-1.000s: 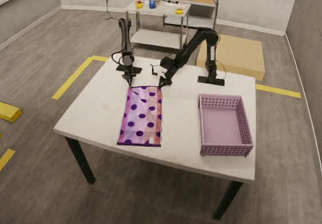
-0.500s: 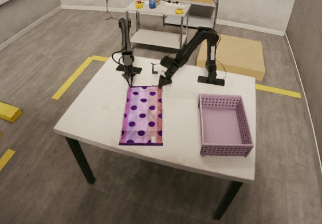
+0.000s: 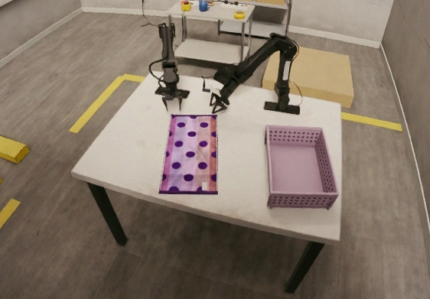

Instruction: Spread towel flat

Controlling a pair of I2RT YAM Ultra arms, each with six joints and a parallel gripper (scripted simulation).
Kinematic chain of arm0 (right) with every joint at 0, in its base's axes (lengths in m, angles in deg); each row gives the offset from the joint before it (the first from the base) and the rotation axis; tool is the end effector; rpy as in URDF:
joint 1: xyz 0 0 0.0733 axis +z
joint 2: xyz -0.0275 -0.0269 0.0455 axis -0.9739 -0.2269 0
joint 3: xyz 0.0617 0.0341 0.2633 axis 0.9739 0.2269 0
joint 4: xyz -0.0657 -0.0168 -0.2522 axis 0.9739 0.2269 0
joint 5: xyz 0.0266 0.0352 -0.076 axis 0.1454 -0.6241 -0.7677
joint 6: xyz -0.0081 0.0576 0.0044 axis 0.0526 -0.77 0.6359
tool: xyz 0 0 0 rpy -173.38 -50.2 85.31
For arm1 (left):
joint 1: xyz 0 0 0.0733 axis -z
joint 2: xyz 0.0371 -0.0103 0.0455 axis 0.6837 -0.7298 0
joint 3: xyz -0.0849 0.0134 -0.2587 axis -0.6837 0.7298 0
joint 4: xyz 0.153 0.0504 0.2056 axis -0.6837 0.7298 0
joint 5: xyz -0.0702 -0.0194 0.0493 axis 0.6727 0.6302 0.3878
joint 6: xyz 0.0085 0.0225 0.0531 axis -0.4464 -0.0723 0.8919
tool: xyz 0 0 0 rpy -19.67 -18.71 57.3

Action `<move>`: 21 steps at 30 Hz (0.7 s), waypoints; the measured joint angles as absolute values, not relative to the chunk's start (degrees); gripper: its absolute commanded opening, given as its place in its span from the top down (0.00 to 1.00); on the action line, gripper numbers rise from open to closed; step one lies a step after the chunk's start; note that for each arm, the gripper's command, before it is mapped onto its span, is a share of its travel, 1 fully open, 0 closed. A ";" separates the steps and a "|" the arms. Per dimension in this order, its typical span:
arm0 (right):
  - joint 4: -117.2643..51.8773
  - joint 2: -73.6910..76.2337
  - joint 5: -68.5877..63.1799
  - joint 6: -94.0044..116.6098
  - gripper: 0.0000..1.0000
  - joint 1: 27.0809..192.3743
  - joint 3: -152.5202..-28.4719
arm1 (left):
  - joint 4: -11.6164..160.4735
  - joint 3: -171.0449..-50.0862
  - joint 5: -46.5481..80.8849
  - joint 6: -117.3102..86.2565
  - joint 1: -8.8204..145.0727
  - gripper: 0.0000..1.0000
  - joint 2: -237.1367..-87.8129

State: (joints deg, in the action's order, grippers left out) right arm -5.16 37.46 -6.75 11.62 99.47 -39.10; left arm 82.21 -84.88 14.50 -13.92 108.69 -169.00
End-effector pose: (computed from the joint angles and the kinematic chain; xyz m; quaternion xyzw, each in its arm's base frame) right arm 0.1369 0.0583 0.1630 -0.1913 0.9431 0.0556 0.2663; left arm 0.1287 -0.2806 0.1681 0.5135 0.7989 -0.1688 0.2637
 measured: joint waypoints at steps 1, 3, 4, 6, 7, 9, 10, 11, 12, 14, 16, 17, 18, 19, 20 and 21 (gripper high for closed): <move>-4.09 37.81 -6.75 11.62 0.36 99.47 -40.41 | 83.35 -85.69 14.50 -13.92 108.69 0.36 -168.11; -3.12 38.53 -6.75 11.62 0.36 99.47 -42.31 | 84.29 -87.07 14.50 -13.92 108.69 0.36 -166.84; -2.12 38.75 -6.75 11.62 0.36 99.47 -43.12 | 85.16 -87.77 14.50 -13.92 108.69 0.36 -166.45; 0.09 39.19 -6.75 11.62 0.36 99.47 -44.87 | 86.89 -89.06 14.50 -13.92 108.69 0.36 -165.75; 0.48 39.52 -6.75 11.62 0.36 99.47 -45.33 | 87.57 -89.63 14.53 -13.92 108.63 0.36 -165.73; 0.92 40.32 -6.75 11.62 0.36 99.47 -45.52 | 88.61 -90.32 14.50 -13.92 108.12 0.36 -165.86; 1.31 40.04 -6.75 11.62 0.36 99.37 -45.79 | 89.51 -90.65 14.59 -13.92 107.73 0.36 -165.97; 1.31 38.86 -6.75 11.62 0.36 99.15 -46.40 | 90.36 -91.09 14.57 -13.92 107.05 0.36 -166.10; 1.31 37.77 -6.75 11.62 0.36 98.99 -46.97 | 90.98 -91.44 14.57 -13.92 106.38 0.36 -166.16; 1.64 34.60 -6.78 11.62 0.36 98.58 -49.06 | 92.96 -92.86 14.61 -13.92 104.63 0.36 -166.38; 1.66 31.58 -6.78 11.62 0.36 98.27 -51.58 | 94.43 -94.65 14.59 -13.92 102.75 0.36 -166.80; 1.51 29.64 -6.80 11.62 0.36 98.05 -53.33 | 95.24 -95.81 14.57 -13.94 101.65 0.36 -167.10; 1.07 28.06 -6.80 11.62 0.36 97.90 -54.81 | 95.67 -96.82 14.50 -13.94 100.65 0.36 -167.32; 0.48 27.01 -6.82 11.62 0.36 97.84 -55.86 | 95.87 -97.54 14.40 -13.94 99.93 0.36 -167.41; 0.00 26.53 -6.82 11.62 0.36 97.81 -56.43 | 96.00 -98.00 14.33 -13.94 99.53 0.36 -167.41; -0.28 26.29 -6.80 11.62 0.36 97.81 -56.76 | 96.20 -98.28 14.29 -13.94 99.47 0.36 -167.41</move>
